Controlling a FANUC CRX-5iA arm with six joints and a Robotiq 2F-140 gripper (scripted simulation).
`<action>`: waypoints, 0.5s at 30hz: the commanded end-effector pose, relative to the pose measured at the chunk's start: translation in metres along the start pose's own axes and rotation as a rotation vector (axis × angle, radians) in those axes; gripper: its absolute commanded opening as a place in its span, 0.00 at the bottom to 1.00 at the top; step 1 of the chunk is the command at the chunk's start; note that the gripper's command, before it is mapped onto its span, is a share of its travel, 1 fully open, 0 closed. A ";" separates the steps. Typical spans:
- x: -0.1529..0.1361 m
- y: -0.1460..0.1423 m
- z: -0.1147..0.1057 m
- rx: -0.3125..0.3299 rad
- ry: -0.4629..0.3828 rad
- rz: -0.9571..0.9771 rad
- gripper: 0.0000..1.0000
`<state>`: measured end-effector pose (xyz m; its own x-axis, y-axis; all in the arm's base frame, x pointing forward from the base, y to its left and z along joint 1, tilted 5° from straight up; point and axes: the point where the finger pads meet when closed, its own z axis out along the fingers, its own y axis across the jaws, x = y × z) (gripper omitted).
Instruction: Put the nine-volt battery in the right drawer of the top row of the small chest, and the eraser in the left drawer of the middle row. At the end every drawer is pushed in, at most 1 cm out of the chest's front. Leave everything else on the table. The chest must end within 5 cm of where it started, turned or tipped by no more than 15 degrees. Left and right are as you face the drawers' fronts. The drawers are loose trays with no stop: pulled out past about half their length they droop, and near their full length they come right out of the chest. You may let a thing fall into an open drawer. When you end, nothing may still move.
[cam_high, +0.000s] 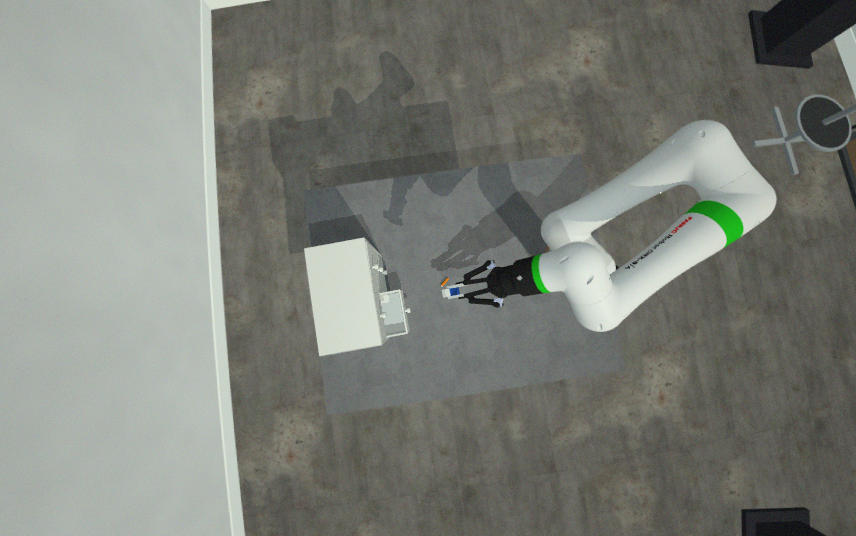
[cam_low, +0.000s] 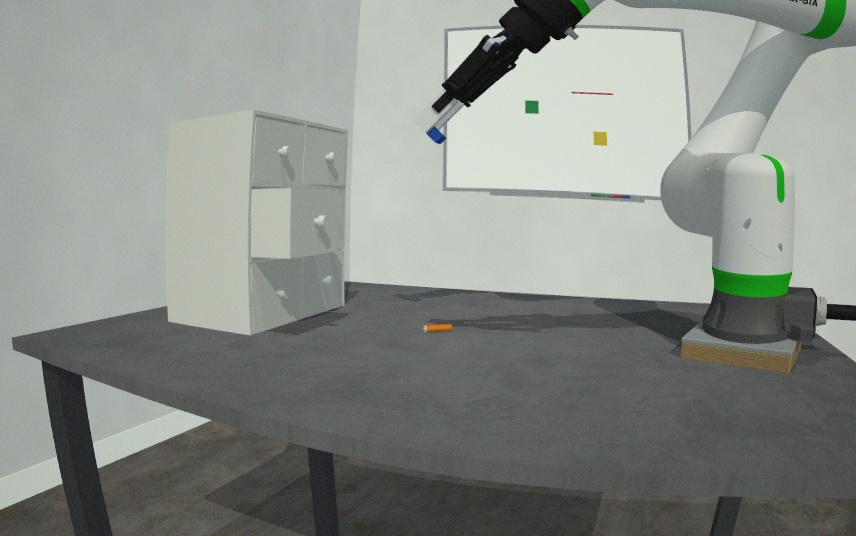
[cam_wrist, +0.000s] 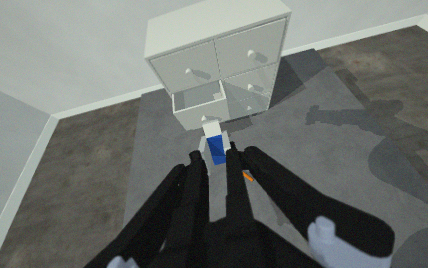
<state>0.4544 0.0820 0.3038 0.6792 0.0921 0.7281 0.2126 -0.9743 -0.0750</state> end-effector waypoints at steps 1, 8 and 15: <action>0.004 0.000 0.007 0.000 0.000 0.000 0.11; 0.012 0.000 0.021 0.000 0.000 0.000 0.11; 0.025 0.000 0.043 0.000 0.000 0.000 0.11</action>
<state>0.4931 0.0915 0.2944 0.6791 0.0920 0.7282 0.2124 -0.9743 -0.0750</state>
